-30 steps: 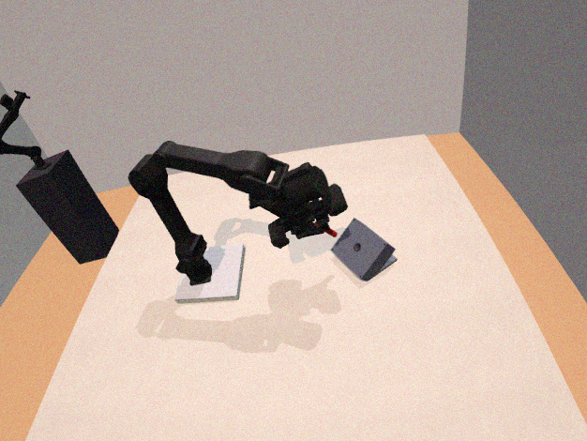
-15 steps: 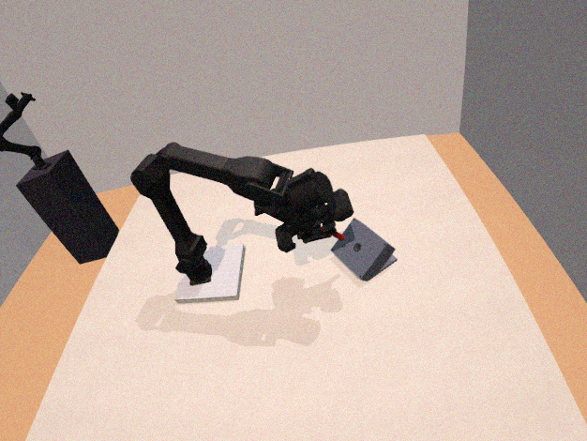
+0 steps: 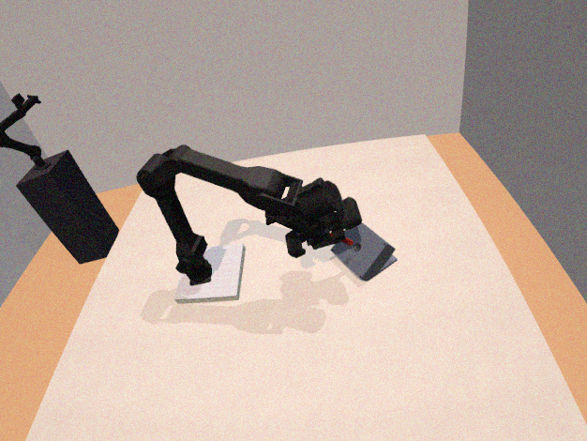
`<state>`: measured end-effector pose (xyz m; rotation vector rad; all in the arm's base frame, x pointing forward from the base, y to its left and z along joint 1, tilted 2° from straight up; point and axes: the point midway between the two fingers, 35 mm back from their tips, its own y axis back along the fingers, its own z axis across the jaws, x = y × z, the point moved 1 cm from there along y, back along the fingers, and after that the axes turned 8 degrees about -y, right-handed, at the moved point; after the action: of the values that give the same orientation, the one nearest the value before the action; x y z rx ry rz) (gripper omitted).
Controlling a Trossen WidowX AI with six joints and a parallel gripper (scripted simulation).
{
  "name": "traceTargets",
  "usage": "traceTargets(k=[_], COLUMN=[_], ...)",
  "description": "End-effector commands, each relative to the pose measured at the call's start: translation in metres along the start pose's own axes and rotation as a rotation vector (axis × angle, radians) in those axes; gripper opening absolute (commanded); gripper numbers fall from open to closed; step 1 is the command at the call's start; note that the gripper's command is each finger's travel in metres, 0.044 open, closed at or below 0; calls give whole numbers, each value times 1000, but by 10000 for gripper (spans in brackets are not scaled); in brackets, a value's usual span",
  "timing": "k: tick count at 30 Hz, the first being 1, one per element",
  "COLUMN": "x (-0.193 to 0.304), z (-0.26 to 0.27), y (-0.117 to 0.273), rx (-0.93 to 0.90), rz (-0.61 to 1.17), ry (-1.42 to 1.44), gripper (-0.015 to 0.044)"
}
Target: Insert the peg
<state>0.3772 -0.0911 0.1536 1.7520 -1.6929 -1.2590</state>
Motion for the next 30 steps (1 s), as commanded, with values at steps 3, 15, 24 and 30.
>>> traceTargets(k=[3,15,24,30], x=[1,1,1,1], z=[2,1,2,0], y=[-6,-18,-30,-26], rx=[-1,1,1,6], rz=[-2,-2,-3,-6], ry=[2,2,2,7], gripper=[0,0,0,0])
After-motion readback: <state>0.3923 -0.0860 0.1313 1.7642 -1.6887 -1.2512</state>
